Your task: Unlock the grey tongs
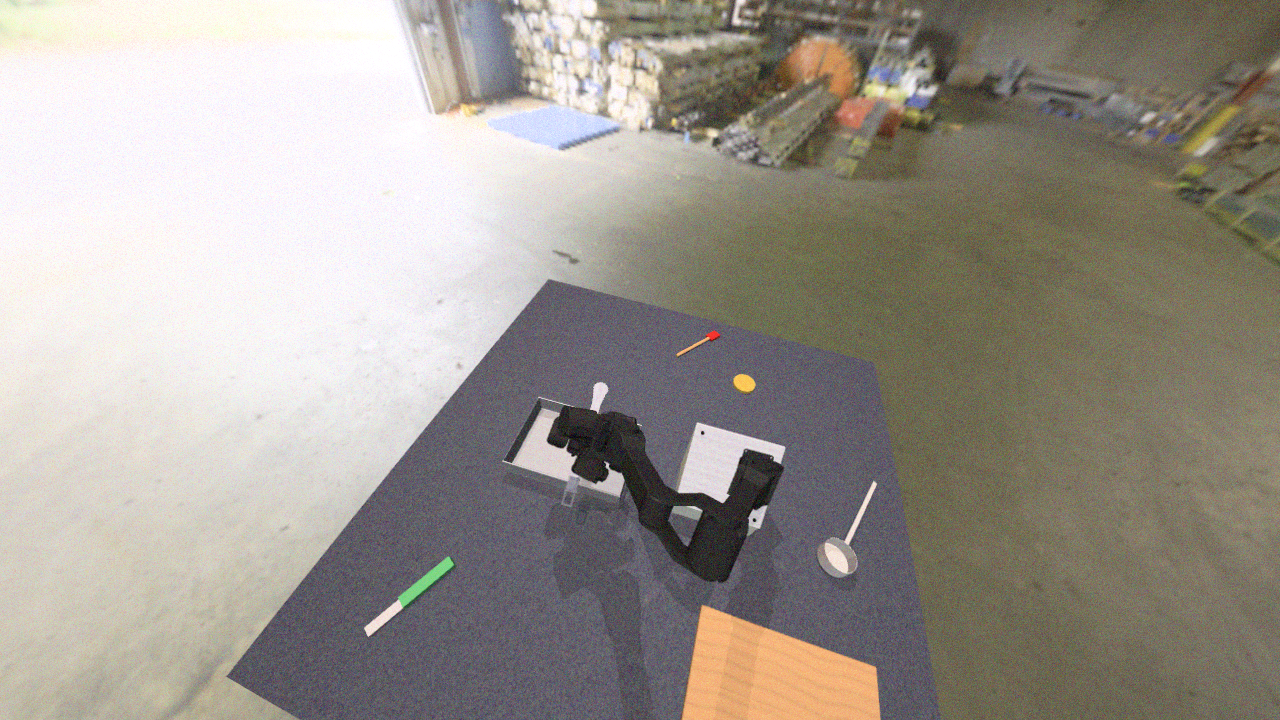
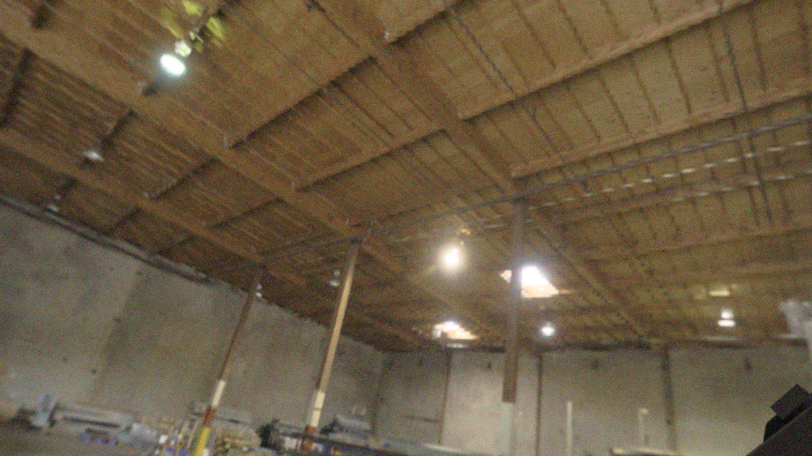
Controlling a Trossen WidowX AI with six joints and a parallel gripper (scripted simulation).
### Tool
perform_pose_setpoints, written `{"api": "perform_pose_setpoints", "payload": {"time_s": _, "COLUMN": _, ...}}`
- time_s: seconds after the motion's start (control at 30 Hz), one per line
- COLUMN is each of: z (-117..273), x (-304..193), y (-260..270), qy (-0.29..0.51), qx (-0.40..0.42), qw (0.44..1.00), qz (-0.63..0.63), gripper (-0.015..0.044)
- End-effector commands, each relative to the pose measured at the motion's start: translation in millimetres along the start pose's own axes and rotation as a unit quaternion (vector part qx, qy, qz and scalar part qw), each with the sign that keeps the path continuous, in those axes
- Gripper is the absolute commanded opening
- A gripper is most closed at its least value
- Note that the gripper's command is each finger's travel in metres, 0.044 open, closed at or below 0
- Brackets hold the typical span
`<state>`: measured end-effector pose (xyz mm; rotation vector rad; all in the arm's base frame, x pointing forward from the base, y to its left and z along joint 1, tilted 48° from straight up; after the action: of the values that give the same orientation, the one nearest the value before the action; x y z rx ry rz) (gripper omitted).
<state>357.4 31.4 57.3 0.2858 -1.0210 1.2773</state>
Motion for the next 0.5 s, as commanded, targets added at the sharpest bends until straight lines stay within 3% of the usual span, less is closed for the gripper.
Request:
{"api": "perform_pose_setpoints", "payload": {"time_s": 0.0, "z": 2.0, "x": -0.6, "y": -3.7, "qy": 0.001, "qx": 0.001, "qw": 1.000, "qz": 0.002, "gripper": -0.0150}}
{"api": "perform_pose_setpoints", "payload": {"time_s": 0.47, "z": -6.0, "x": -2.5, "y": -13.8, "qy": 0.019, "qx": 0.082, "qw": 0.996, "qz": 0.004, "gripper": -0.0150}}
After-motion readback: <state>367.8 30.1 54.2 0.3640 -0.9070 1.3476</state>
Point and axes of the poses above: the point midway between the two fingers, 35 mm back from their tips, its own z axis back along the fingers, its own y axis across the jaws, x = y × z, the point moved 6 cm from there along z, back along the fingers, and after that the axes turned 4 degrees about -z, right-handed, at the moved point
